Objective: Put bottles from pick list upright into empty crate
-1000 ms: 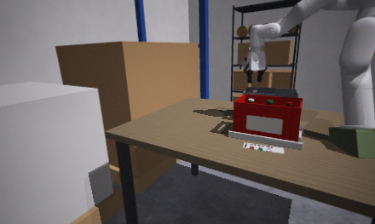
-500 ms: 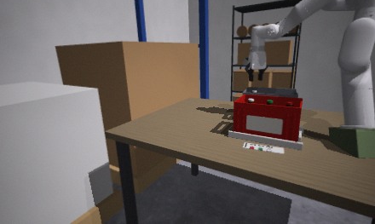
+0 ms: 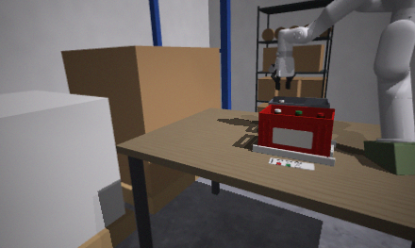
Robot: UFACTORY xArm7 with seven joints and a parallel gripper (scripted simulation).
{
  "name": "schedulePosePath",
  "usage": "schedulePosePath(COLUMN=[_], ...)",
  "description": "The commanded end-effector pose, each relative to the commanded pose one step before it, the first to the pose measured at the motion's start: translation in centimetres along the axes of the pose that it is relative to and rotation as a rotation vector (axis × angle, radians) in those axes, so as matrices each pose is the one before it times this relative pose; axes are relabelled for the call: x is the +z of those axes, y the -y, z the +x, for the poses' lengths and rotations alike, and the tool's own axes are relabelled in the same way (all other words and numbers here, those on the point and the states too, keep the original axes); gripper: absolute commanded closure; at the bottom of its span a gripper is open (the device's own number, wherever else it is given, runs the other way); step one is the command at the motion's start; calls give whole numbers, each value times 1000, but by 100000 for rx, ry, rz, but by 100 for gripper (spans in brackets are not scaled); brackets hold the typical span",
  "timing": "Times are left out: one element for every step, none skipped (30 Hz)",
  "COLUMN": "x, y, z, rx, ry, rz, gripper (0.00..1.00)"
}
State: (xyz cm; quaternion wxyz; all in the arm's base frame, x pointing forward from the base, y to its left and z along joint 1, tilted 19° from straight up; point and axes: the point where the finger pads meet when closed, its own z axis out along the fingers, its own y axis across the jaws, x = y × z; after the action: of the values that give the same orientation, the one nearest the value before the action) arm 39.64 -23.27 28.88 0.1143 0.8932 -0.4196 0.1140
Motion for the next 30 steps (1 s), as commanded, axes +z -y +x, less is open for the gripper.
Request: schedulePosePath(x=[260, 133, 133, 133, 133, 134, 134, 134, 134, 134, 134, 134, 134, 0, 0, 134, 133, 133, 133, 134, 134, 134, 134, 134, 134, 134, 134, 134, 134, 134], y=[49, 0, 0, 0, 0, 0, 0, 0, 0, 0, 0, 0, 0, 0, 0, 0, 0, 0, 0, 0, 0, 0, 0, 0, 0, 0, 0, 0, 0, 0], z=[118, 0, 0, 0, 0, 0, 0, 0, 0, 0, 0, 0, 0, 0, 0, 0, 0, 0, 0, 0, 0, 0, 0, 0, 0, 0, 0, 0, 0, 0], rx=[16, 0, 0, 0, 0, 0, 0, 0, 0, 0, 0, 0, 0, 0, 0, 0, 0, 0, 0, 0, 0, 0, 0, 0, 0, 0, 0, 0, 0, 0], ry=[-393, 0, 0, 0, 0, 0, 0, 0, 0, 0, 0, 0, 0, 0, 0, 0, 0, 0, 0, 0, 0, 0, 0, 0, 0, 0, 0, 0, 0, 0], rz=[193, 0, 0, 0, 0, 0, 0, 0, 0, 0, 0, 0, 0, 0, 0, 0, 0, 0, 0, 0, 0, 0, 0, 0, 0, 0, 0, 0, 0, 0], gripper=[35, 35, 35, 35, 35, 35, 35, 35, 35, 35, 35, 35, 35, 35, 35, 35, 35, 35, 35, 35, 35, 35, 35, 35, 35, 35, 35, 35, 35, 35])
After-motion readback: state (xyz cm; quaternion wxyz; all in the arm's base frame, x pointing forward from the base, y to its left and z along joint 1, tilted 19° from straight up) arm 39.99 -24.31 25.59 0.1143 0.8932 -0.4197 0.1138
